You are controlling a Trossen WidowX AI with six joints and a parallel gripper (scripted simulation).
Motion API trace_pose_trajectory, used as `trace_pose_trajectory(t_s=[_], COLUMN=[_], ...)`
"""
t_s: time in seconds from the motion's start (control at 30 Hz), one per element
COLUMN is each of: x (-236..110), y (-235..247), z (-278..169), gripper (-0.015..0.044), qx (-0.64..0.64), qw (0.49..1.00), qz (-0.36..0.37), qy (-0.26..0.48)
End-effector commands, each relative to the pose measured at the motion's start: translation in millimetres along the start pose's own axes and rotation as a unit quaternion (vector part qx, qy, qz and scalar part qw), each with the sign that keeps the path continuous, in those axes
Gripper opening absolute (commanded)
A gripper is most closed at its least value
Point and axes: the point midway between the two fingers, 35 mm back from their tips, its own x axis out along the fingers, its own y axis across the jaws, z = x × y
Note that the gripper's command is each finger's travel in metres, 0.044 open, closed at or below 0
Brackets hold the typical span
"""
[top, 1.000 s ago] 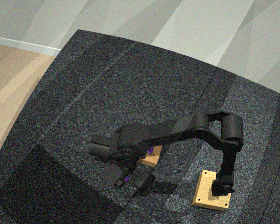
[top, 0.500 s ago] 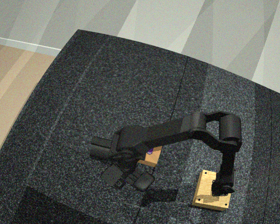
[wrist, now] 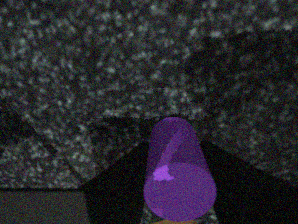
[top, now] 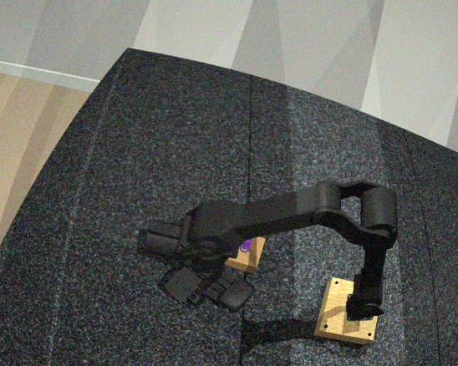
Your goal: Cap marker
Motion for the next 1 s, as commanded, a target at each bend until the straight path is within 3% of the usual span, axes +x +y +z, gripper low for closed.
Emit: trace_pose_trajectory(t_s=[0.0, 0.47, 0.97], x=[-16, -48, -72], y=[-2, -1, -4], z=[1, -2, -58], gripper=[0.0, 0.0, 0.0], qx=[-0.002, -0.002, -0.002], qw=[1.0, 1.0, 1.0], qz=[-0.006, -0.006, -0.006], qy=[-0.002, -0.002, 0.001])
